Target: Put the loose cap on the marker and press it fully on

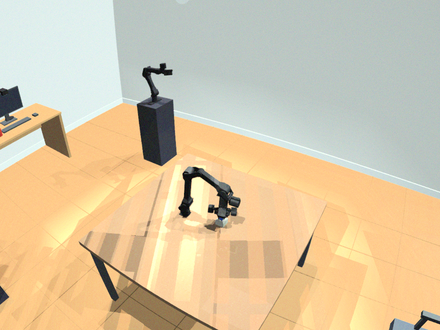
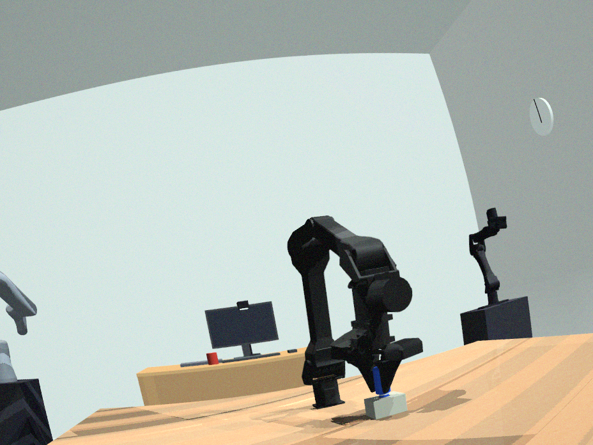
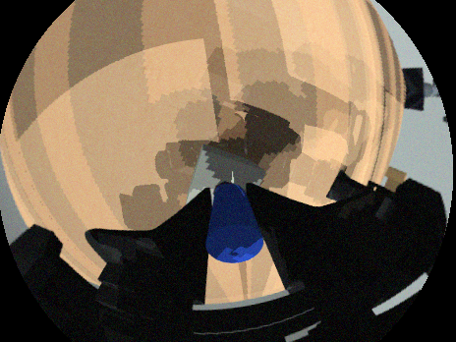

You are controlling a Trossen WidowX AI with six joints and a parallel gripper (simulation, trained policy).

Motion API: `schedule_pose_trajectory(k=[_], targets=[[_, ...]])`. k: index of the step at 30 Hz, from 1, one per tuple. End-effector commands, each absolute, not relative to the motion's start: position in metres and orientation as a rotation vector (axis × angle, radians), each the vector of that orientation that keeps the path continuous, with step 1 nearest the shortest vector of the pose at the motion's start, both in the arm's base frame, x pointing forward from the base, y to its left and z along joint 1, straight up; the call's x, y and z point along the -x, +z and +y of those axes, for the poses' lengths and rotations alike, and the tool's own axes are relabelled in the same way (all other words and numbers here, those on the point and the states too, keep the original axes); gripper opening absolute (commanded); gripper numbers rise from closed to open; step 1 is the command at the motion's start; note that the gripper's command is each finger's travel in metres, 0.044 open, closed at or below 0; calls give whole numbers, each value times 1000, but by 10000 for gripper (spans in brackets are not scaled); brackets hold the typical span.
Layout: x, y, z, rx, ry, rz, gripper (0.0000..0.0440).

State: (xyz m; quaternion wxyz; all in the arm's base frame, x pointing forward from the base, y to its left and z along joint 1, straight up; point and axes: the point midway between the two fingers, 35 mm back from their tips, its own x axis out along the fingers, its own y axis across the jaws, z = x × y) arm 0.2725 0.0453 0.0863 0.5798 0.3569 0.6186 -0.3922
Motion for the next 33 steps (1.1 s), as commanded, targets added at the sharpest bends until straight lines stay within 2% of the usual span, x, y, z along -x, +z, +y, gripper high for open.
schedule_pose_trajectory(k=[1, 3, 5, 15, 23, 26, 28, 33], targets=[[-275, 84, 38, -825, -917, 1427, 149], [-275, 85, 37, -823, -910, 1428, 158], [-275, 88, 35, -818, -901, 1428, 185], [-272, 111, 28, -786, -871, 1436, 440], [-270, 138, 28, -766, -850, 1457, 440], [-268, 144, 28, -753, -839, 1471, 425], [-268, 147, 29, -744, -827, 1478, 394], [-268, 151, 31, -699, -784, 1504, 265]])
